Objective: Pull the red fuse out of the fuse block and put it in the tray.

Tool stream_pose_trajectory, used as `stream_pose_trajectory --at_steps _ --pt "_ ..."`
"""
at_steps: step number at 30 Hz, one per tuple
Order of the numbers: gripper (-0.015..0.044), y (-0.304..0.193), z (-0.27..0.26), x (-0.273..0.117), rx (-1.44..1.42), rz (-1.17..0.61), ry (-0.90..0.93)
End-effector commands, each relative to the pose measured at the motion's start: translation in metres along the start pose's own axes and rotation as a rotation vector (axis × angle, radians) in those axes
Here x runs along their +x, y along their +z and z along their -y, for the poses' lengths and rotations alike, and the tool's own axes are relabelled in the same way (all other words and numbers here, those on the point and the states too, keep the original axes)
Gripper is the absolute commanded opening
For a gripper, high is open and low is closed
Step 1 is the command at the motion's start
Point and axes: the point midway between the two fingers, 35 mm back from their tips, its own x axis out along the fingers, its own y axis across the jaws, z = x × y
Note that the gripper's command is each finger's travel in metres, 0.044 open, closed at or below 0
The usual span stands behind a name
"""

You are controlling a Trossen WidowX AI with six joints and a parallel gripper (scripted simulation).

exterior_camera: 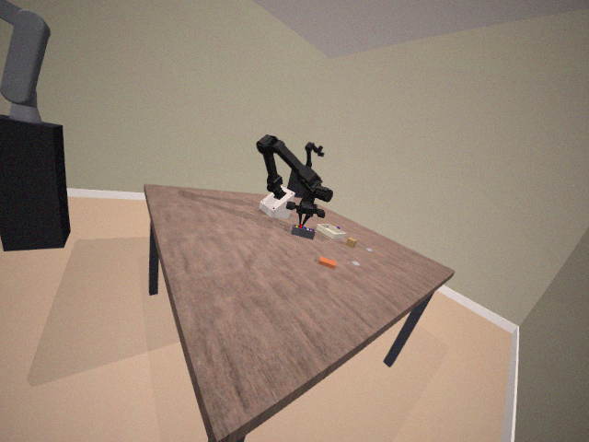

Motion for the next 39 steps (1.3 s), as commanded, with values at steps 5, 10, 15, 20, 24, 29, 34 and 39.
stream_pose_trajectory --at_steps 5,10,15,20,24,29,34,39 --pt "0.0000 0.001 -0.001 -0.005 0.006 -0.002 0.004" --pt "0.0000 0.001 -0.001 -0.007 0.006 -0.001 0.003" --pt "0.0000 0.001 -0.001 -0.010 0.005 -0.001 0.003" --pt "0.0000 0.001 -0.001 -0.012 0.005 -0.001 0.003" --pt "0.0000 0.001 -0.001 -0.014 0.005 -0.001 0.003" --pt "0.0000 0.001 -0.001 -0.017 0.004 -0.001 0.002" --pt "0.0000 0.001 -0.001 -0.019 0.004 -0.001 0.002" --pt "0.0000 0.000 0.000 -0.022 0.004 -0.001 0.002"
